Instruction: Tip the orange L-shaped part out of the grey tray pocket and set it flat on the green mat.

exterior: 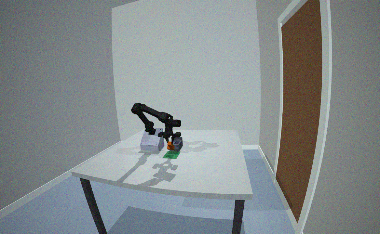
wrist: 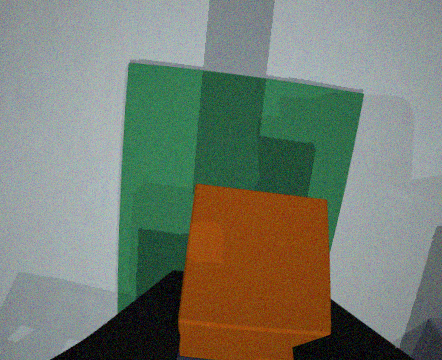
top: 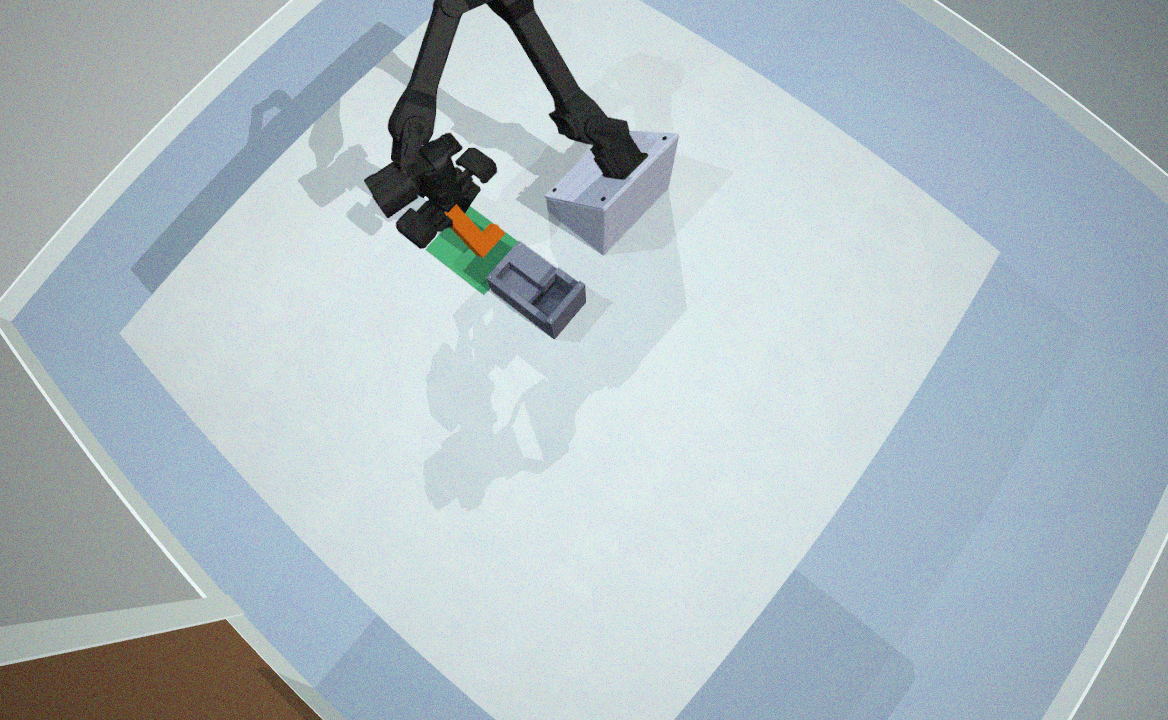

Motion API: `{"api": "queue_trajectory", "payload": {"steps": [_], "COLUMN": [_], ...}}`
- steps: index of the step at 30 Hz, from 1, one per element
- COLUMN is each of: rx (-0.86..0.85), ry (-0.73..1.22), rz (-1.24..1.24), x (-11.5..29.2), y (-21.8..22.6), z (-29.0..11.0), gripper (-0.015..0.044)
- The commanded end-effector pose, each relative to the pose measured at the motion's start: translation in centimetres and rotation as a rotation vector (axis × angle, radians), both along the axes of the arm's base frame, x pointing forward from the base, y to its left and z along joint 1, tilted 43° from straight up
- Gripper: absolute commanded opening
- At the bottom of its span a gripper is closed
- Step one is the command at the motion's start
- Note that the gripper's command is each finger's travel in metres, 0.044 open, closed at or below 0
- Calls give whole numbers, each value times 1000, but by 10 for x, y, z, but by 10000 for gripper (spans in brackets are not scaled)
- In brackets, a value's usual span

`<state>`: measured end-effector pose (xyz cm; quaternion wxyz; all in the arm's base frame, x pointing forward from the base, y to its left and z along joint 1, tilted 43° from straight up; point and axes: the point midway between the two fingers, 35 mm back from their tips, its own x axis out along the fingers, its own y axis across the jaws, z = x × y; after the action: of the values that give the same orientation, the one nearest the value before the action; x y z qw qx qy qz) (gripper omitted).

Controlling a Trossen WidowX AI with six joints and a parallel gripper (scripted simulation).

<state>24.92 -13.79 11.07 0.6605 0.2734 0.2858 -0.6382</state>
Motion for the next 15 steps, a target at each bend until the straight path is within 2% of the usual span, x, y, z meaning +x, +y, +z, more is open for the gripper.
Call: {"api": "queue_trajectory", "payload": {"steps": [1, 15], "rx": [5, 3], "ry": [9, 9], "rz": [2, 2], "x": [-2, -1], "y": [-5, -20], "z": [-7, -23], "gripper": [0, 0]}}
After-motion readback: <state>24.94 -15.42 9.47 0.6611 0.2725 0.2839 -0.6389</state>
